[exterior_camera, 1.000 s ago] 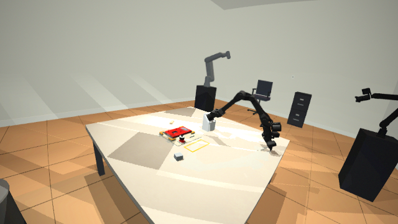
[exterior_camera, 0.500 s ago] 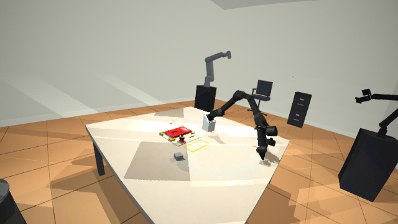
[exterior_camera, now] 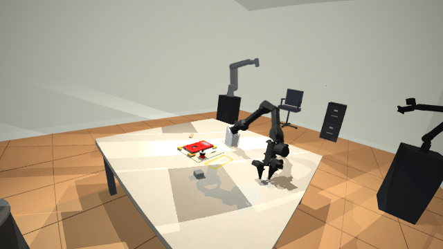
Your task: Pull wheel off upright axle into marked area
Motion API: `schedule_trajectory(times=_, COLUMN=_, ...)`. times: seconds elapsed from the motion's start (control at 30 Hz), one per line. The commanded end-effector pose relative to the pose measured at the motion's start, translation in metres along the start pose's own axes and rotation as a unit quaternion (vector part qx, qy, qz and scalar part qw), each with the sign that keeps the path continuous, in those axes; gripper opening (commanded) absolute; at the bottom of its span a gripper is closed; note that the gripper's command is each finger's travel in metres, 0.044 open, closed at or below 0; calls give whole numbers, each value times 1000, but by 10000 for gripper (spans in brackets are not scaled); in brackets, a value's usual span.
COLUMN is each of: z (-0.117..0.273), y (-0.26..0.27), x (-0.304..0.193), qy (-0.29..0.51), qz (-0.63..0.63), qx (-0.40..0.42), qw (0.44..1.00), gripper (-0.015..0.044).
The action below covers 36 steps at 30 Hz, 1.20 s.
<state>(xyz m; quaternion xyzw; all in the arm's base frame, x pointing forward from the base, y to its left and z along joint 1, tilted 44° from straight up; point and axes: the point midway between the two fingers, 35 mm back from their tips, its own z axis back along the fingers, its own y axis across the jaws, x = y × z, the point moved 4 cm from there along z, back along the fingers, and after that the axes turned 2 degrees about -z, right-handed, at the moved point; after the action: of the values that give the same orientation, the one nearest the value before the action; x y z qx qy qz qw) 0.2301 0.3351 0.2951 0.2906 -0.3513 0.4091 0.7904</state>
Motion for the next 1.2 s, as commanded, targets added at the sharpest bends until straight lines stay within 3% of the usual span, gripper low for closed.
schedule_trajectory(times=0.0, z=-5, y=-40, x=-14, qy=27, qz=-67, qx=-27, qw=997, gripper=300)
schedule_trajectory(times=0.23, z=-10, y=-108, x=-46, qy=82, qz=-240, qx=-62, qw=965, gripper=300)
schedule_trajectory(times=0.43, z=2, y=-188, x=-97, qy=128, qz=-471, qx=-102, qw=867, gripper=300)
schedule_trajectory(times=0.63, z=34, y=-257, x=-159, qy=145, qz=-702, qx=-128, qw=685, gripper=300)
schedule_trajectory(times=0.93, z=104, y=-323, x=-259, qy=116, qz=-946, qx=-108, qw=282, gripper=300)
schedule_trajectory(times=1.0, z=110, y=-326, x=-266, qy=112, qz=-957, qx=-102, qw=248, gripper=300)
schedule_trajectory(times=1.17, z=110, y=-325, x=-265, qy=112, qz=-957, qx=-102, qw=248, gripper=300)
